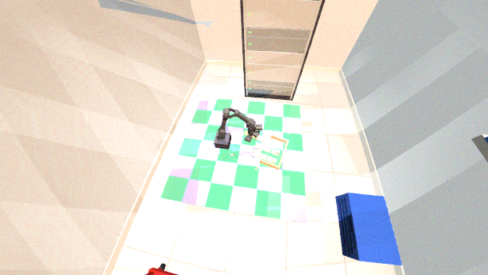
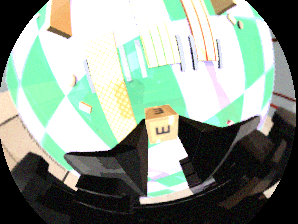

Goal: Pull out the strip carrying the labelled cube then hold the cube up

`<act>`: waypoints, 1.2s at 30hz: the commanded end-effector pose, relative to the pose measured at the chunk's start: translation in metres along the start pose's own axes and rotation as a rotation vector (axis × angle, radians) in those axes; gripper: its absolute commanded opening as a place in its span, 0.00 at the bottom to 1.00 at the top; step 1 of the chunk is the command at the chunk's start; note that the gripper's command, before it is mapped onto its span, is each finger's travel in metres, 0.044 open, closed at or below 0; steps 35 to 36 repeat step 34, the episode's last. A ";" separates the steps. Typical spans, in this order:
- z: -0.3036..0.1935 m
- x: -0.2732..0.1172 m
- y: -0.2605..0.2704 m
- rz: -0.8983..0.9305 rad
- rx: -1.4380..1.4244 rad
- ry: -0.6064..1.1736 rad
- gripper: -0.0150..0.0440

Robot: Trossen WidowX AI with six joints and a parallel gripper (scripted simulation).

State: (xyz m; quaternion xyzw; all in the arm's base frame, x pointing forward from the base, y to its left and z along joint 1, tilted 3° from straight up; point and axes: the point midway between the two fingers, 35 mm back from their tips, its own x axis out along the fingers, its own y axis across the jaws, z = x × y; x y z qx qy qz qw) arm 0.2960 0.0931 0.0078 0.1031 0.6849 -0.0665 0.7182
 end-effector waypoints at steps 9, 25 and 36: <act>-0.005 -0.036 -0.003 0.007 -0.006 -0.004 0.25; -0.005 -0.036 -0.003 0.007 -0.006 -0.004 0.25; -0.005 -0.036 -0.003 0.007 -0.006 -0.004 0.25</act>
